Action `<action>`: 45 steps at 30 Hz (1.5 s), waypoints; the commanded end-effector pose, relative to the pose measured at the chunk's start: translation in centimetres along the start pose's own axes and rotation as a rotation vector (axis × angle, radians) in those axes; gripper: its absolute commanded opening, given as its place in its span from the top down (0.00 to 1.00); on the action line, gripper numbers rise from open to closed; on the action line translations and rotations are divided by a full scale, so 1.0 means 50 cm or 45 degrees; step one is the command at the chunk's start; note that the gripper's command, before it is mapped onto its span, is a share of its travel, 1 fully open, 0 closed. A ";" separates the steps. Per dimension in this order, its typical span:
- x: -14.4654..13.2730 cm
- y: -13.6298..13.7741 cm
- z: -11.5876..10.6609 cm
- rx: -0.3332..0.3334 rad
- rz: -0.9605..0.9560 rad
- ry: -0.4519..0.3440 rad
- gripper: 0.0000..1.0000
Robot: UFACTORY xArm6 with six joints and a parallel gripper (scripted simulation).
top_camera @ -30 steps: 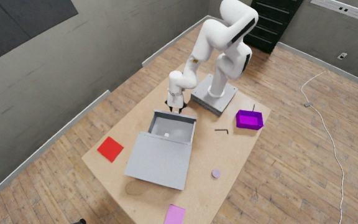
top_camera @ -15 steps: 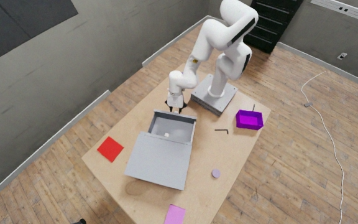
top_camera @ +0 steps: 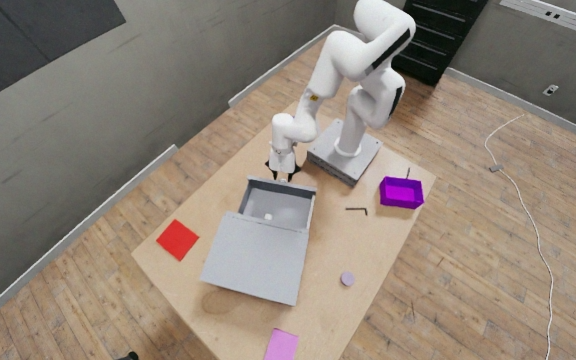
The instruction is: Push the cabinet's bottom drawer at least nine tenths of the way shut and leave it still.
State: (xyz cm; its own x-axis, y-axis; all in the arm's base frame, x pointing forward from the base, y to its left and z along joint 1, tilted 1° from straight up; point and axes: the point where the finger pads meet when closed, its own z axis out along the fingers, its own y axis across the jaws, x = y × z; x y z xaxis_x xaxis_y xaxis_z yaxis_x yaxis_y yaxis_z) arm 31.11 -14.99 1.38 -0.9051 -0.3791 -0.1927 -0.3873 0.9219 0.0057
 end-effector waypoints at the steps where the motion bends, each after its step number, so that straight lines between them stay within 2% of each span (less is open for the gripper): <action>1: -0.002 -0.002 -0.002 0.003 -0.001 -0.003 0.40; 15: 0.000 -0.002 0.006 0.003 -0.001 -0.003 0.40; 45: 0.016 -0.001 0.074 0.003 -0.001 -0.003 0.40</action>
State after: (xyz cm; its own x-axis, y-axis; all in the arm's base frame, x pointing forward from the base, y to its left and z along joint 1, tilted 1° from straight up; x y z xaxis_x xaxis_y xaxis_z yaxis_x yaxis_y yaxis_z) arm 30.92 -14.97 -2.26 -0.9058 -0.3790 -0.1893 -0.3871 0.9220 0.0064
